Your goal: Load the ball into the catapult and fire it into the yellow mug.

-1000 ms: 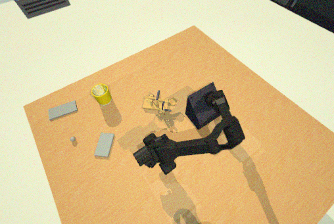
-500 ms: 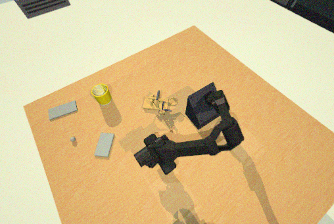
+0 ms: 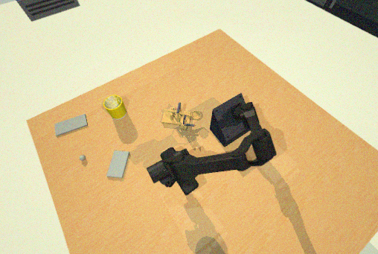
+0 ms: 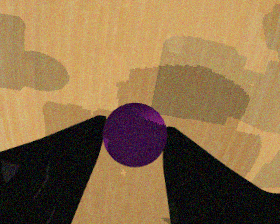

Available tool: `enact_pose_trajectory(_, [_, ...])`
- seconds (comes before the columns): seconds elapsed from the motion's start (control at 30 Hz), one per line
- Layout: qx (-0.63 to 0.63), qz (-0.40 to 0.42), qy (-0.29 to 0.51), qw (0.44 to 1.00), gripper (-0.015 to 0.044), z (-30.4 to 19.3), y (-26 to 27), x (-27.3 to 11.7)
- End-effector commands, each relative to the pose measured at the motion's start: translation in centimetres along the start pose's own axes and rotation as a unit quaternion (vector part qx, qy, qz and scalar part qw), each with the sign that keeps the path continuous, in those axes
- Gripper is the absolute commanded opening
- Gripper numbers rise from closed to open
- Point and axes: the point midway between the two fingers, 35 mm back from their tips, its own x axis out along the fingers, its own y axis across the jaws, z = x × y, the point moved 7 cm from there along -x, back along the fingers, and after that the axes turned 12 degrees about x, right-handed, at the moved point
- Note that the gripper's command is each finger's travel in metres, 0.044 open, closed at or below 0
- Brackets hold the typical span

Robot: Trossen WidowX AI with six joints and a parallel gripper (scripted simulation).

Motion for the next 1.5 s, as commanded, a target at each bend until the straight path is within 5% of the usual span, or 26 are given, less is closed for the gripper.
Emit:
enact_pose_trajectory(0.0, [-0.004, -0.001, -0.006, 1.0, 0.0, 0.0, 0.1, -3.6])
enact_pose_trajectory(0.2, [-0.004, 0.0, -0.005, 1.0, 0.0, -0.7, 0.0, -7.9])
enact_pose_trajectory(0.43, [0.004, -0.002, -0.003, 1.0, 0.0, -0.8, -0.7, -8.4])
enact_pose_trajectory(1.47, [0.316, -0.004, 0.127, 0.94, 0.0, -11.5, -23.7, -5.4])
